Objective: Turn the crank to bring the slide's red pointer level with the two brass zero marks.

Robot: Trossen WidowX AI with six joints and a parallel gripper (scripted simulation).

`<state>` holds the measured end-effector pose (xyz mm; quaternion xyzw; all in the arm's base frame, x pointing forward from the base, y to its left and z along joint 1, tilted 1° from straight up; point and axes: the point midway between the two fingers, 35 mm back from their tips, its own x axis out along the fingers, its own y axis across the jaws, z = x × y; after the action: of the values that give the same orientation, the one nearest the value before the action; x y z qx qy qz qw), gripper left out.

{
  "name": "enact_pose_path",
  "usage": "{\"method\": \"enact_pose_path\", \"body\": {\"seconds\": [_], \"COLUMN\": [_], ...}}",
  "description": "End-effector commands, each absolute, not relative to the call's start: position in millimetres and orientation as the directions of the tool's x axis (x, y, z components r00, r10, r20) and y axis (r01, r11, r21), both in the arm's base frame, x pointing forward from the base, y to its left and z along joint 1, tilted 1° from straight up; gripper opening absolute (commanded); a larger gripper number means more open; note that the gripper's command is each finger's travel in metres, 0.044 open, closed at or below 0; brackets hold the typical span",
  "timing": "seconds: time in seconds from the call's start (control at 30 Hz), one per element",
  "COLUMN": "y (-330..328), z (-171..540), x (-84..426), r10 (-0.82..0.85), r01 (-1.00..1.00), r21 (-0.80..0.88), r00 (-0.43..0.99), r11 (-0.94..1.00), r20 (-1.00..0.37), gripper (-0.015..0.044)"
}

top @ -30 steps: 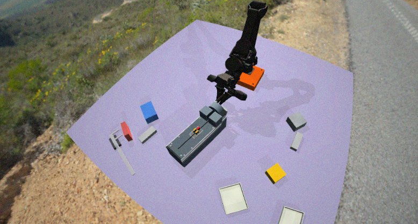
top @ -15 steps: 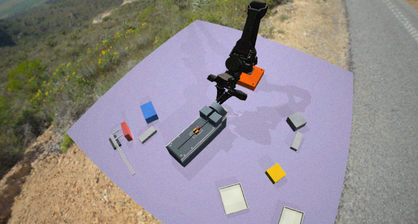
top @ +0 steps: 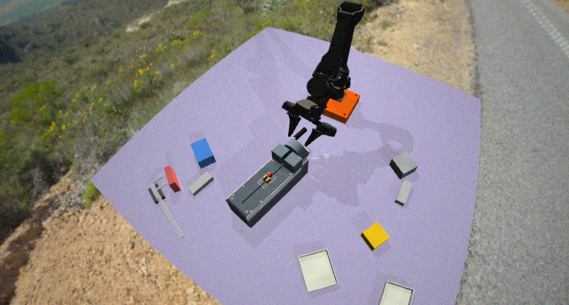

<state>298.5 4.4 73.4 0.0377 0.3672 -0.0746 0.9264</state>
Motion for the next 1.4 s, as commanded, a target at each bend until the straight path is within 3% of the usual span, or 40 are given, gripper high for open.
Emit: {"method": "enact_pose_path", "body": {"seconds": [0.0,0.07,1.1,1.37], "y": [4.3,4.3,3.3,3.3], "z": [73.3,73.3,198.2,207.3], "x": [298.4,298.4,297.0,335.7], "r10": [-0.111,-0.111,-0.111,-0.073], "r01": [0.166,0.166,0.166,0.104], "r21": [0.014,0.014,0.016,0.004], "r00": [0.719,0.719,0.725,0.722], "r11": [0.986,0.986,0.986,0.995], "r20": [-0.686,-0.686,-0.68,-0.688], "gripper": [0.0394,0.044,0.044,0.044]}}
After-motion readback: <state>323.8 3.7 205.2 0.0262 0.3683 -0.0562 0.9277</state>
